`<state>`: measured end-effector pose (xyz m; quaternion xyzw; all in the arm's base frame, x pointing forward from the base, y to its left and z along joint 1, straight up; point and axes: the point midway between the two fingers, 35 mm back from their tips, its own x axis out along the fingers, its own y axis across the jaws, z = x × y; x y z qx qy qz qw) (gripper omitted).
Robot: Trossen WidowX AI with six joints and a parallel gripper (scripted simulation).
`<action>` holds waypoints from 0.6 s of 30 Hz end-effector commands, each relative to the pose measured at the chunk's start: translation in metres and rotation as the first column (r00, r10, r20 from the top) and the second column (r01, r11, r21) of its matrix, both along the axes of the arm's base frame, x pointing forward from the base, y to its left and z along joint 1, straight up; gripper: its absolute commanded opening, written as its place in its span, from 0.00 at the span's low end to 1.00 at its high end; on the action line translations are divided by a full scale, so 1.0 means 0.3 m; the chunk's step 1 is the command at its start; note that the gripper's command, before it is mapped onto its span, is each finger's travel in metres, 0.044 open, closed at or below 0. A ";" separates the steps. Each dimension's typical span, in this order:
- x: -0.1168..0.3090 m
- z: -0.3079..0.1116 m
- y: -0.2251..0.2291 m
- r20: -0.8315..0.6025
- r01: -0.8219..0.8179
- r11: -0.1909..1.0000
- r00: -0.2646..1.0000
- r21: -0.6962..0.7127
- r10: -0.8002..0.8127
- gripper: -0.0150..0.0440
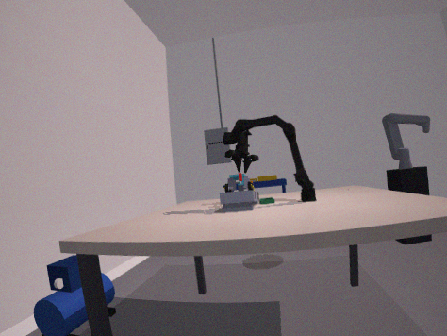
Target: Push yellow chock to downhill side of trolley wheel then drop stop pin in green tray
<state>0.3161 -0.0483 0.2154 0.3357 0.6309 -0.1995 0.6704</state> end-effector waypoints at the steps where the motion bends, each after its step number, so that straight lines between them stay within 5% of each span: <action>1: 0.014 0.015 0.067 -0.025 0.126 0.991 0.992 0.043 -0.125 0.58; 18: 0.008 0.063 0.361 -0.255 0.648 0.753 0.752 0.115 -0.609 0.58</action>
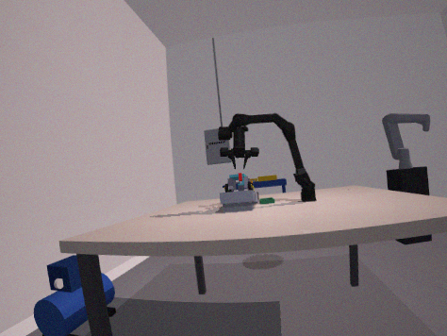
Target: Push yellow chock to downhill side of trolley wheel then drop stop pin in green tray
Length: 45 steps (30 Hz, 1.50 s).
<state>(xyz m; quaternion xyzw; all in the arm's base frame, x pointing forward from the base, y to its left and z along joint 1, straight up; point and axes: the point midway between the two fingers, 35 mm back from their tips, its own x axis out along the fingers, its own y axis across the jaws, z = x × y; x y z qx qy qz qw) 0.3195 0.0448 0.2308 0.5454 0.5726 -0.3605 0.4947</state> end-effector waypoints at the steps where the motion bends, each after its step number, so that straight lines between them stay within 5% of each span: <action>1: -0.006 0.015 0.068 -0.052 0.124 0.992 0.991 0.034 -0.122 0.58; 45: 0.002 -0.109 0.134 -0.103 0.175 0.984 0.980 0.039 -0.170 0.58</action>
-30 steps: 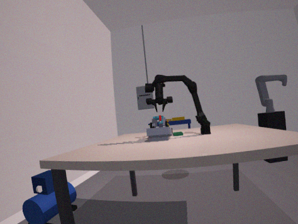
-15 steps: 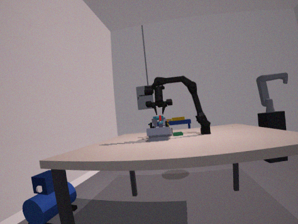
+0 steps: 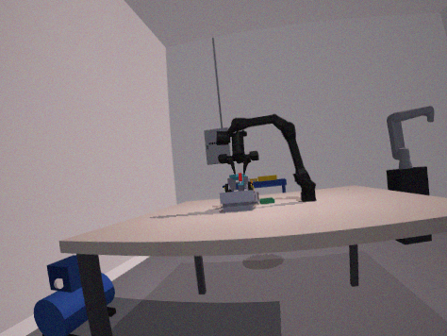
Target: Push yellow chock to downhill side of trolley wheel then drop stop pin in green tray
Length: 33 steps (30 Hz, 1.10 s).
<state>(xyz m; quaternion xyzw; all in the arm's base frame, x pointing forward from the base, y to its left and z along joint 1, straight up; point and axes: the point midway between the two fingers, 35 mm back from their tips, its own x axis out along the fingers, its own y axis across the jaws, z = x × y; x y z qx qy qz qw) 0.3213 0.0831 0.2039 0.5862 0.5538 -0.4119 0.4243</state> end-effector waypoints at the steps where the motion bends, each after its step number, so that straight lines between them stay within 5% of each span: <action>1: -0.003 -0.023 0.008 -0.010 0.004 1.000 1.000 0.004 -0.004 0.58; 24: -0.004 -0.112 0.036 -0.011 0.004 1.000 1.000 0.005 -0.004 0.58; 28: 0.002 -0.102 0.033 -0.003 0.000 1.000 1.000 0.002 0.000 0.40; 33: 0.002 -0.102 0.033 -0.003 0.000 1.000 1.000 0.002 0.000 0.34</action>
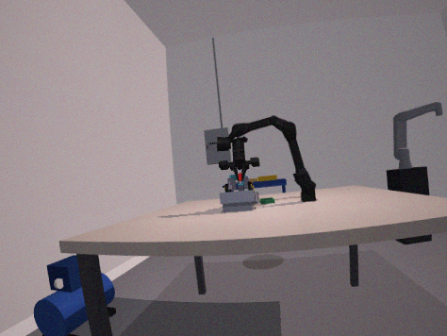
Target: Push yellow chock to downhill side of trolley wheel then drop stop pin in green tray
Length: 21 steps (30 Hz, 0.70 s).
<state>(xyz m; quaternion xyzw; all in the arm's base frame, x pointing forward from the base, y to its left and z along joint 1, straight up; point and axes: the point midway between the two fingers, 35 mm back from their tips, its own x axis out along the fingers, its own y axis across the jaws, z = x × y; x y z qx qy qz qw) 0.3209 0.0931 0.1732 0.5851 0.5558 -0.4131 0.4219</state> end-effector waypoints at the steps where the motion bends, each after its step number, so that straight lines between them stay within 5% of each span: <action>1: 0.003 0.001 0.000 0.003 0.000 1.000 1.000 0.000 0.000 0.33; 5: 0.002 0.001 -0.001 0.003 0.000 1.000 1.000 0.000 0.000 0.25; 21: -0.009 0.034 -0.006 -0.004 0.005 1.000 1.000 0.002 -0.005 0.25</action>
